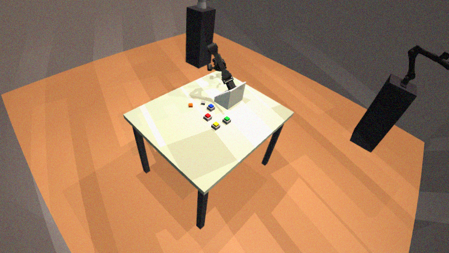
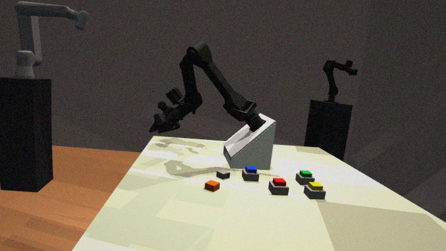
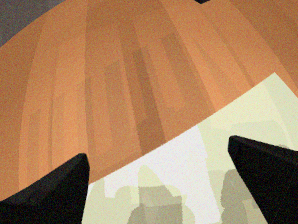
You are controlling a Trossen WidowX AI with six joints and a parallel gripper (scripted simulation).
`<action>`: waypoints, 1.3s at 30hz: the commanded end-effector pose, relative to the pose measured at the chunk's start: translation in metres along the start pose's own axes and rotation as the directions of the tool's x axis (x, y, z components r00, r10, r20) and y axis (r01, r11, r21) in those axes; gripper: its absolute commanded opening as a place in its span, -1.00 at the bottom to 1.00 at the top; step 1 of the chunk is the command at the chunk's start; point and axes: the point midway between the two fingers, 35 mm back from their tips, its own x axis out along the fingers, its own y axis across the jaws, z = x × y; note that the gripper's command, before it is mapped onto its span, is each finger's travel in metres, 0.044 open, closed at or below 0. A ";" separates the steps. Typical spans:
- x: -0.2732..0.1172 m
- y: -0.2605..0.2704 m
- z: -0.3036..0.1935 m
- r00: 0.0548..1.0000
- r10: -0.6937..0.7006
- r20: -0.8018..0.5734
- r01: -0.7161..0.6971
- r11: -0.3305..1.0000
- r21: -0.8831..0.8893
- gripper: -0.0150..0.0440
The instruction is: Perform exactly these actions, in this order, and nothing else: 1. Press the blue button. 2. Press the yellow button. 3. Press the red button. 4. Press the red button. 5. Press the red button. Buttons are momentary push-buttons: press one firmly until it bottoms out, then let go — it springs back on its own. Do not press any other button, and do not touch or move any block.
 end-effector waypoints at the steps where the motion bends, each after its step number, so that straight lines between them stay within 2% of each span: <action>1: 0.001 0.002 -0.002 1.000 0.004 -0.006 -0.004 1.000 0.001 0.86; 5: 0.020 0.045 -0.025 0.995 0.077 -0.063 -0.074 0.996 0.039 0.86; 8: 0.031 0.108 -0.022 0.974 0.215 -0.065 -0.213 0.977 0.027 0.86; 11: 0.038 0.154 -0.036 0.952 0.287 -0.110 -0.285 0.958 0.034 0.86; 18: 0.032 0.258 -0.071 0.874 0.430 -0.224 -0.431 0.901 0.046 0.86; 25: 0.001 0.339 -0.119 0.783 0.495 -0.375 -0.525 0.851 0.026 0.86; 31: -0.044 0.390 -0.166 0.687 0.500 -0.527 -0.597 0.802 -0.018 0.86; 39: -0.129 0.403 -0.255 0.509 0.352 -0.786 -0.626 0.778 -0.057 0.86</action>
